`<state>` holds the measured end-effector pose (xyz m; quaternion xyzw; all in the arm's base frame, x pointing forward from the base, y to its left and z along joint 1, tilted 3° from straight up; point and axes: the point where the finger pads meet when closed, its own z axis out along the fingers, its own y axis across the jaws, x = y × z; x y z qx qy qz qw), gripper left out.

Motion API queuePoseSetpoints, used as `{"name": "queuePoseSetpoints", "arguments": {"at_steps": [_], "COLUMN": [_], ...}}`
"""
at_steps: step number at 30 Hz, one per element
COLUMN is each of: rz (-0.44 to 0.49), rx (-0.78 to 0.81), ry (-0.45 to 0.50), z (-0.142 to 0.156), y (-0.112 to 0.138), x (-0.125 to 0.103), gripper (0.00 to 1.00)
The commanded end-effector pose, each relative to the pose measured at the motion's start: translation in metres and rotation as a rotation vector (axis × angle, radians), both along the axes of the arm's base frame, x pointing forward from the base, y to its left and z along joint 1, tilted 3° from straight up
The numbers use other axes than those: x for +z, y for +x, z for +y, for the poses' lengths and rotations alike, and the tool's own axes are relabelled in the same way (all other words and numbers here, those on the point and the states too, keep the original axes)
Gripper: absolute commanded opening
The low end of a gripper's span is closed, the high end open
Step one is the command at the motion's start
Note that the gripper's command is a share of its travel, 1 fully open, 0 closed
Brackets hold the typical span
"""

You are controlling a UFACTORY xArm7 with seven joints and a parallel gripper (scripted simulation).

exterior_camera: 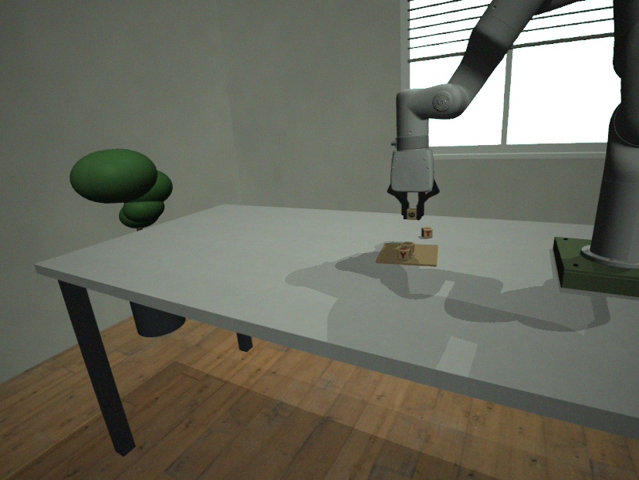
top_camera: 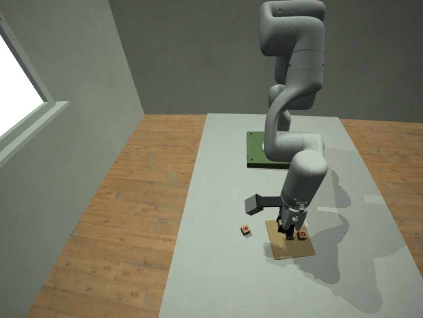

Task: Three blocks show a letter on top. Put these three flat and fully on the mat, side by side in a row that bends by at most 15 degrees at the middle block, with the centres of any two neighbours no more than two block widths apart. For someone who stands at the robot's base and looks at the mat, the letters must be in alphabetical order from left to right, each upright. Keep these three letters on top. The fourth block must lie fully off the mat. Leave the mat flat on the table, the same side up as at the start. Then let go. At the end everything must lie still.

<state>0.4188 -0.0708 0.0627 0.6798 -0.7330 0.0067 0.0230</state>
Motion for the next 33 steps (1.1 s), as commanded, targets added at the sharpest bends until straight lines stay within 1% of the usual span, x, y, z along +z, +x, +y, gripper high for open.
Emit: {"name": "queuePoseSetpoints", "arguments": {"at_steps": [1, 2, 11, 15, 22, 33], "rz": [-0.004, -0.004, -0.004, -0.004, -0.004, -0.004], "rx": [0.0, 0.0, 0.0, 0.0, 0.0, 0.0], "ry": [-0.001, -0.001, -0.001, -0.001, -0.001, -0.001], "z": [-0.001, -0.001, -0.002, -0.003, -0.003, -0.003], "y": [0.002, 0.002, 0.001, 0.001, 0.0, 0.0], "x": [-0.013, -0.013, -0.055, -0.066, -0.071, -0.071], "gripper": [0.21, 0.21, 0.21, 0.21, 0.21, 0.21]}}
